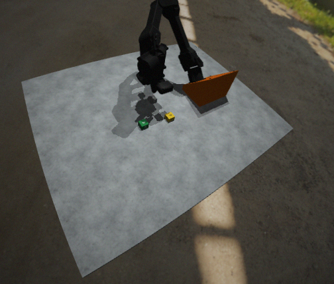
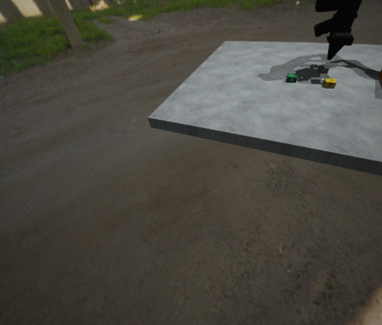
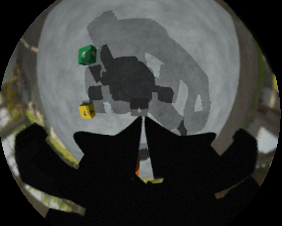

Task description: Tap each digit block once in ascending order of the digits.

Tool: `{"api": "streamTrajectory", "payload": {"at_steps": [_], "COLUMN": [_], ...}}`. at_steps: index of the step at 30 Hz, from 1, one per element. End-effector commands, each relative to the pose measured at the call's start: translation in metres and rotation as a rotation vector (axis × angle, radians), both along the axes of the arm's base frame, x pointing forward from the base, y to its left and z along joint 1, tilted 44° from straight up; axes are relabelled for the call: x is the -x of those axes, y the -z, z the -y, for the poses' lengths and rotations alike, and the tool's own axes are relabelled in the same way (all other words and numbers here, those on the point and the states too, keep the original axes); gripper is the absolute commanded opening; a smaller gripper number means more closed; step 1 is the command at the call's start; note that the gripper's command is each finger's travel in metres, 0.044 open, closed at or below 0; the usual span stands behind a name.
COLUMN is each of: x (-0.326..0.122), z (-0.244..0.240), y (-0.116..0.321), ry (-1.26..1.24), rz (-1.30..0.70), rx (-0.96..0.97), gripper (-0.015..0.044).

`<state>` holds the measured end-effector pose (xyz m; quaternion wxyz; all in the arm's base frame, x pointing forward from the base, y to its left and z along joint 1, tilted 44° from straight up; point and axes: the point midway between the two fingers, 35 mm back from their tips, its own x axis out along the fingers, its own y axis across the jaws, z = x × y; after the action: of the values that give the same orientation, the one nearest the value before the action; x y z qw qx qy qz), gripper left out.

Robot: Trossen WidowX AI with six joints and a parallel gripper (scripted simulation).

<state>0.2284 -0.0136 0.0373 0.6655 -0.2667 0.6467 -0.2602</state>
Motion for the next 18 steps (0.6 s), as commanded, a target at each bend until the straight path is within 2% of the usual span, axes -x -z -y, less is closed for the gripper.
{"api": "streamTrajectory", "payload": {"at_steps": [1, 18], "x": [0.001, 0.000], "z": [0.004, 0.022], "y": [0.003, 0.021], "ry": [-0.003, -0.003], "rz": [-0.003, -0.003], "rx": [0.006, 0.008], "gripper": [0.0020, 0.0020]}}
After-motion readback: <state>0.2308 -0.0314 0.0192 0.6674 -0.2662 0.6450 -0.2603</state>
